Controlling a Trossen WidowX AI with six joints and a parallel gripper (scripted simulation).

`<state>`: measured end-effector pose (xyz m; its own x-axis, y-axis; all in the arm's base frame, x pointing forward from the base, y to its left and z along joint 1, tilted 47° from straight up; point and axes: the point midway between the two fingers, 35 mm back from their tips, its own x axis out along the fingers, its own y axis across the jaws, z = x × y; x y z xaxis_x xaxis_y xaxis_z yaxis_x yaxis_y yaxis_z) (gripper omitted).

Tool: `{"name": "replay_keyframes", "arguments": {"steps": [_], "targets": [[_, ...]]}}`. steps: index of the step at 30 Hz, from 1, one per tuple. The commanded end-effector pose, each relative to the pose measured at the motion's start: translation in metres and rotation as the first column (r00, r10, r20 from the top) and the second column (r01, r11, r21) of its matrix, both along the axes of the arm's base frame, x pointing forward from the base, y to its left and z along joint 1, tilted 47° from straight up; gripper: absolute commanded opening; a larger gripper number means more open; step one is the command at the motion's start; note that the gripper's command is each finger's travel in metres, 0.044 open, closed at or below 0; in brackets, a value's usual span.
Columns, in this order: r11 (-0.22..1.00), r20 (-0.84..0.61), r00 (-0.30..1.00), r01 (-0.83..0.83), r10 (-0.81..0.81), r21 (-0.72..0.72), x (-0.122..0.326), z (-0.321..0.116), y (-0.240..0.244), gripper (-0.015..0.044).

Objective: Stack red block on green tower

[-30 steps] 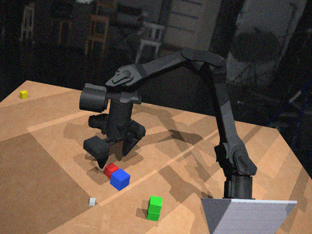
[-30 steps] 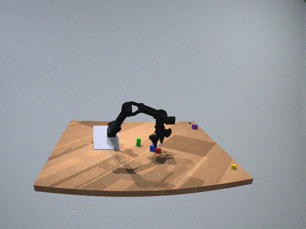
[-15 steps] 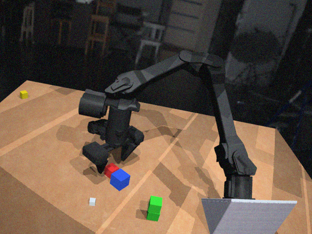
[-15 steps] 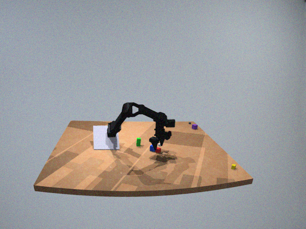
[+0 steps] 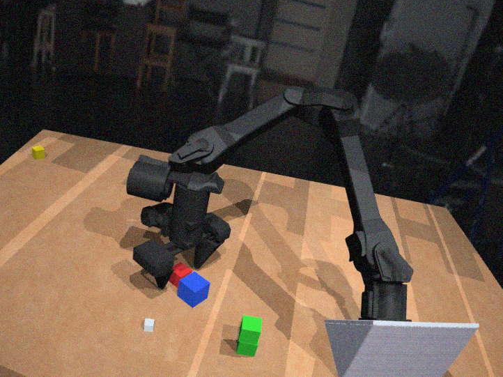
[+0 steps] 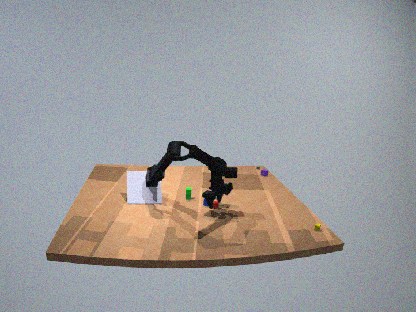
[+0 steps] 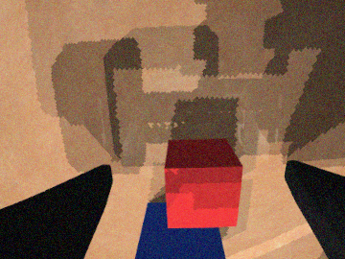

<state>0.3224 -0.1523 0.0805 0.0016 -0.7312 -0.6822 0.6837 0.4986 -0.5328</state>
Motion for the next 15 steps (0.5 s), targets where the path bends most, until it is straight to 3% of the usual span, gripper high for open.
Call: {"name": "replay_keyframes", "arguments": {"steps": [1, 12, 15], "targets": [[1.000, -0.004, 1.000, -0.002, 0.002, 0.003, -0.0006, -0.0026, -0.0015, 0.0440], [1.000, -0.004, 1.000, -0.002, 0.002, 0.003, -0.0006, -0.0022, -0.0011, 0.0440], [1.000, -0.004, 1.000, -0.002, 0.002, 0.003, -0.0006, -0.0022, -0.0011, 0.0361]]}}
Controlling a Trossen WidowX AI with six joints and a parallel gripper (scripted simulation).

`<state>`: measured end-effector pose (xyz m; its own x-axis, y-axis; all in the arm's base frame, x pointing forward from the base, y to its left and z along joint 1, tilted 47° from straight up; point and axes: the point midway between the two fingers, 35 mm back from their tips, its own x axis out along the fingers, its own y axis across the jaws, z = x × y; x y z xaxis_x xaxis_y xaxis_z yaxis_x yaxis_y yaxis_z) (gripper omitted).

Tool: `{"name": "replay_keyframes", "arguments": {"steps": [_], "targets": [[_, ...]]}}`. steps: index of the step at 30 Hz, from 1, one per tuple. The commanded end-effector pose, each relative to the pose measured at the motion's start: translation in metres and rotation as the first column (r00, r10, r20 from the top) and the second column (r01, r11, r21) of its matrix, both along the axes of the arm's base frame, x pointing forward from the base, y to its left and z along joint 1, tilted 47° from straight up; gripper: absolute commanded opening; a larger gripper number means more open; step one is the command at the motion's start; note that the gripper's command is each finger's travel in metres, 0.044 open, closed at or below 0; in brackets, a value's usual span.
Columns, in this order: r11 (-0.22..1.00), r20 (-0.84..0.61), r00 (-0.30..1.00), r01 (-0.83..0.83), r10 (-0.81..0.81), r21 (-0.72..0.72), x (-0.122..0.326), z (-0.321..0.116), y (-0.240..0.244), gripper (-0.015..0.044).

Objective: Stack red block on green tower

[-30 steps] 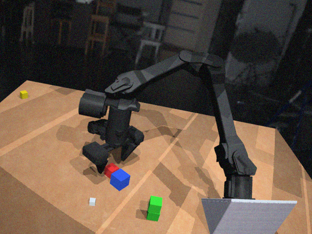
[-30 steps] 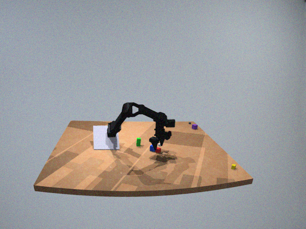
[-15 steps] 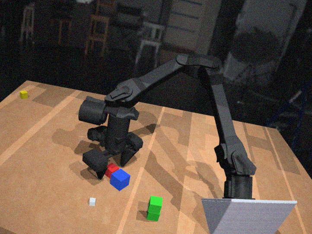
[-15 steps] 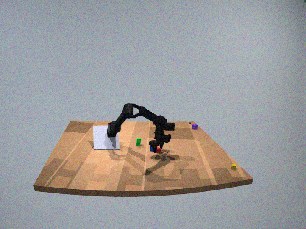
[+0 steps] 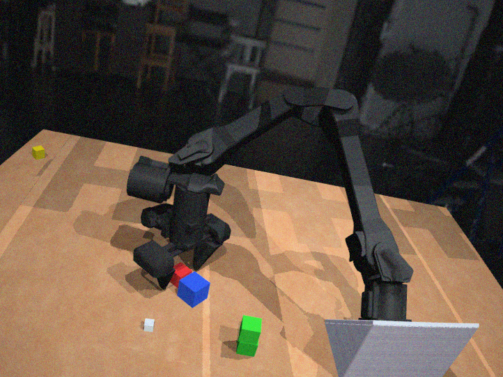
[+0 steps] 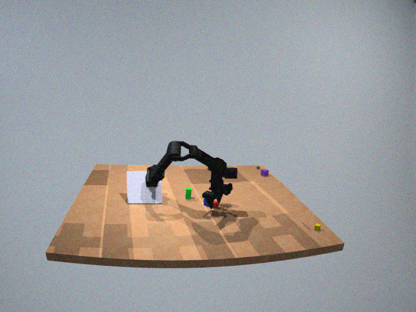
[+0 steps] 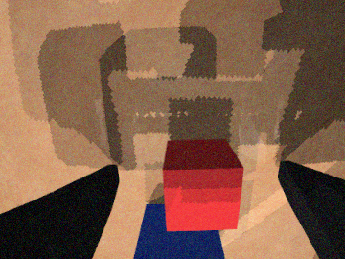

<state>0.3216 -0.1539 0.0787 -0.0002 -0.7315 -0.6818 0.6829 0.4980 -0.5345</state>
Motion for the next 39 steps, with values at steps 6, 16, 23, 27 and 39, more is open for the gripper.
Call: {"name": "replay_keyframes", "arguments": {"steps": [6, 16, 23, 27, 39], "targets": [[1.000, -0.002, 1.000, -0.003, 0.003, 0.003, 0.000, 0.000, 0.000, 0.0204], [1.000, -0.002, 1.000, -0.003, 0.003, 0.003, 0.000, 0.000, 0.000, 0.0078], [1.000, -0.002, 1.000, -0.003, 0.003, 0.005, 0.001, 0.012, 0.014, 0.0000], [1.000, -0.002, 1.000, -0.003, 0.003, 0.006, 0.001, 0.026, 0.028, 0.0000], [1.000, -0.003, 1.000, -0.003, 0.003, 0.008, 0.001, 0.065, 0.070, 0.0000]]}}
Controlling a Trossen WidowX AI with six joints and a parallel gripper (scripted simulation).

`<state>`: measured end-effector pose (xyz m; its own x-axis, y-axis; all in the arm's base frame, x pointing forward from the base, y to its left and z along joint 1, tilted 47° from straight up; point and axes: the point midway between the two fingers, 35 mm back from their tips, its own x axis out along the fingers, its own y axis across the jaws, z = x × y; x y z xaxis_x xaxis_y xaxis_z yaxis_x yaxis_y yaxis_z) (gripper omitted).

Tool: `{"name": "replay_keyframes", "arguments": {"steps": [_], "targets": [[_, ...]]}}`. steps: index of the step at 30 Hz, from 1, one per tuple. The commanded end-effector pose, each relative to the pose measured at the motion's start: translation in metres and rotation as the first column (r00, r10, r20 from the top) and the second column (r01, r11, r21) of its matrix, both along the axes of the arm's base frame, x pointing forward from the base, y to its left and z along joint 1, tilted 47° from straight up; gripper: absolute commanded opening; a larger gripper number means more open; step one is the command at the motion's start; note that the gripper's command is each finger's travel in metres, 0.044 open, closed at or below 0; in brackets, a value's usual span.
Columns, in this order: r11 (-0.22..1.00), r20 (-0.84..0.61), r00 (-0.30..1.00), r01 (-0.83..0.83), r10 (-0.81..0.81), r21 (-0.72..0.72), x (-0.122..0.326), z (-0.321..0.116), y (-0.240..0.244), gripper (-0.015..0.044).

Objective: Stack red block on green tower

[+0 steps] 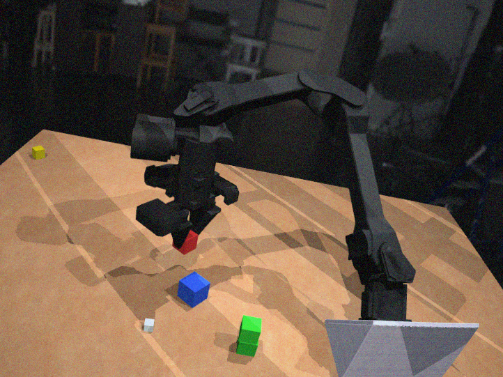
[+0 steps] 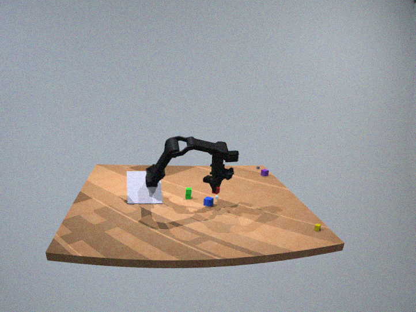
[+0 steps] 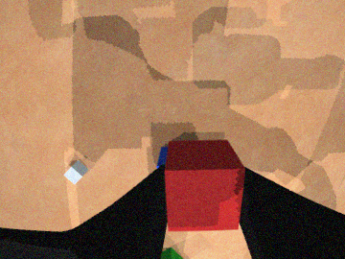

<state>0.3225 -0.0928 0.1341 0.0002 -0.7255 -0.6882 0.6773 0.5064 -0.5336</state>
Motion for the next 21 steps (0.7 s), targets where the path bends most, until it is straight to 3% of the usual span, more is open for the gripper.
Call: {"name": "replay_keyframes", "arguments": {"steps": [1, 13, 21], "targets": [[1.000, 0.002, 1.000, 0.003, -0.003, 0.000, 0.000, 0.013, 0.013, 0.0000], [1.000, 0.002, 1.000, 0.003, -0.003, 0.000, 0.000, 0.024, 0.026, 0.0000], [1.000, 0.001, 1.000, -0.004, 0.004, 0.021, -0.018, -0.007, 0.062, 0.0000]]}}
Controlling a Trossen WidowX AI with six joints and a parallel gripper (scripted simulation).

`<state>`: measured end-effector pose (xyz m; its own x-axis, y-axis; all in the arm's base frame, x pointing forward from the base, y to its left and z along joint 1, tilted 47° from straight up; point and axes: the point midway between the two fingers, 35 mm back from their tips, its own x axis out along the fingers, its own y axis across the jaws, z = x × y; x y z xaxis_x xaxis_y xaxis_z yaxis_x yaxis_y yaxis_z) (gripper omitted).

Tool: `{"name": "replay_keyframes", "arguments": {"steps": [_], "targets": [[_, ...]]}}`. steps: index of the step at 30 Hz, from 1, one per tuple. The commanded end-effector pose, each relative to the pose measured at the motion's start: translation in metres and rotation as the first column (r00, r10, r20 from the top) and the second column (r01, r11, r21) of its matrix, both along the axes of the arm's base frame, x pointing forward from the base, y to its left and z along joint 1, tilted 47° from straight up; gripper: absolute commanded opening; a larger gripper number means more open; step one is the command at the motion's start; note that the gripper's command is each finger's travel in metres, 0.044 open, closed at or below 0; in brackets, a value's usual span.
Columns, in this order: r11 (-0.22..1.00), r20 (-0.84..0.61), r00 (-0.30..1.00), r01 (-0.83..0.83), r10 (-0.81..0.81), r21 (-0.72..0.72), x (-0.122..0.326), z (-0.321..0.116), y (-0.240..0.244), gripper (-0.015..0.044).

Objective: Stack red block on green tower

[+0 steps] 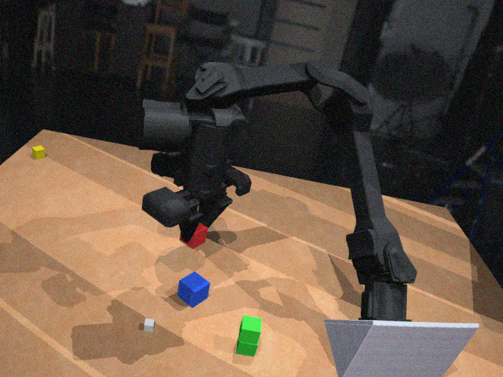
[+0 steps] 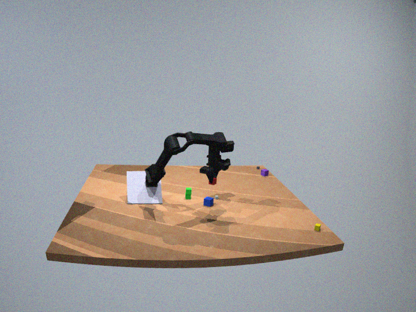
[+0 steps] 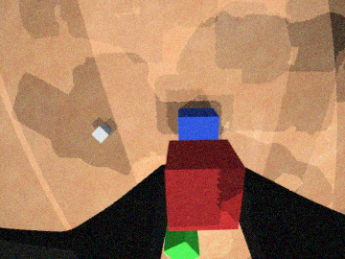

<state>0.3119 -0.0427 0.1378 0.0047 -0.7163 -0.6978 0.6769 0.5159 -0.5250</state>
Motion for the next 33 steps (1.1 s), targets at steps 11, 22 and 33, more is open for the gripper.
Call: {"name": "replay_keyframes", "arguments": {"steps": [11, 22, 33], "targets": [[1.000, -0.007, 1.000, 0.000, 0.000, 0.015, -0.049, -0.052, 0.053, 0.0000], [1.000, -0.008, 1.000, 0.006, -0.006, -0.005, -0.101, -0.084, 0.076, 0.0000], [1.000, -0.007, 1.000, 0.006, -0.006, -0.008, -0.104, -0.103, 0.055, 0.0000]]}}
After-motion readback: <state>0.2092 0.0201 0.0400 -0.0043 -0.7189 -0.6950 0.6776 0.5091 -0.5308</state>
